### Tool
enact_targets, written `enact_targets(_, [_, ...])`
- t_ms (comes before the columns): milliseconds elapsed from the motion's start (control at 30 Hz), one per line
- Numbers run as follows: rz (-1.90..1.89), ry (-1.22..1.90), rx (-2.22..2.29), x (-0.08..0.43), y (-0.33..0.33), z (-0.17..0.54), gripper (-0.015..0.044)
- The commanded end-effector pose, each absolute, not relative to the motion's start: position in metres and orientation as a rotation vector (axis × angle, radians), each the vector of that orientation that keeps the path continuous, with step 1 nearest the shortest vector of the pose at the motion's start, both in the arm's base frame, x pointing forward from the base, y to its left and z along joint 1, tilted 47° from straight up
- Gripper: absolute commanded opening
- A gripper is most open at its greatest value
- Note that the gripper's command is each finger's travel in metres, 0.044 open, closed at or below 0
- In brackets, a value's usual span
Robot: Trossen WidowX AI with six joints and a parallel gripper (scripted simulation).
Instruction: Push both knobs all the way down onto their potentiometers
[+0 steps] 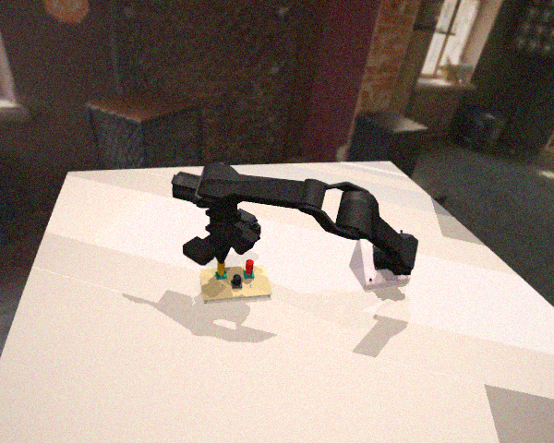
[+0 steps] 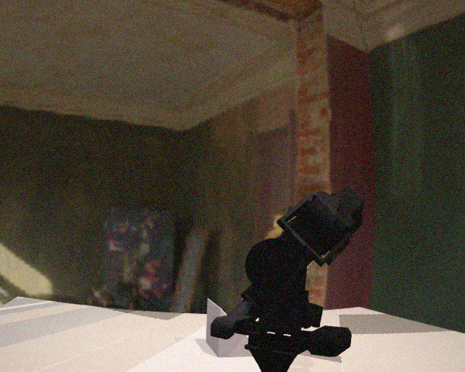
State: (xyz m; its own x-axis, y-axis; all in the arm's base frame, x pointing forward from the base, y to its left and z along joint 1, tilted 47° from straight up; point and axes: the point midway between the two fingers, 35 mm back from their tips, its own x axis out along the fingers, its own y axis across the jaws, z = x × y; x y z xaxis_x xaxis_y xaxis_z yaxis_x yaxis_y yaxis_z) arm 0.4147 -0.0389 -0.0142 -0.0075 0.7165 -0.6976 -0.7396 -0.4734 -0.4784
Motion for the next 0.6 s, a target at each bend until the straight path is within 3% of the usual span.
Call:
enact_targets(0, [1.714, 0.021, -1.159, 0.415, -0.032, -0.017, 0.0])
enact_targets(567, [1.715, 0.022, -1.159, 0.416, -0.05, -0.001, 0.0])
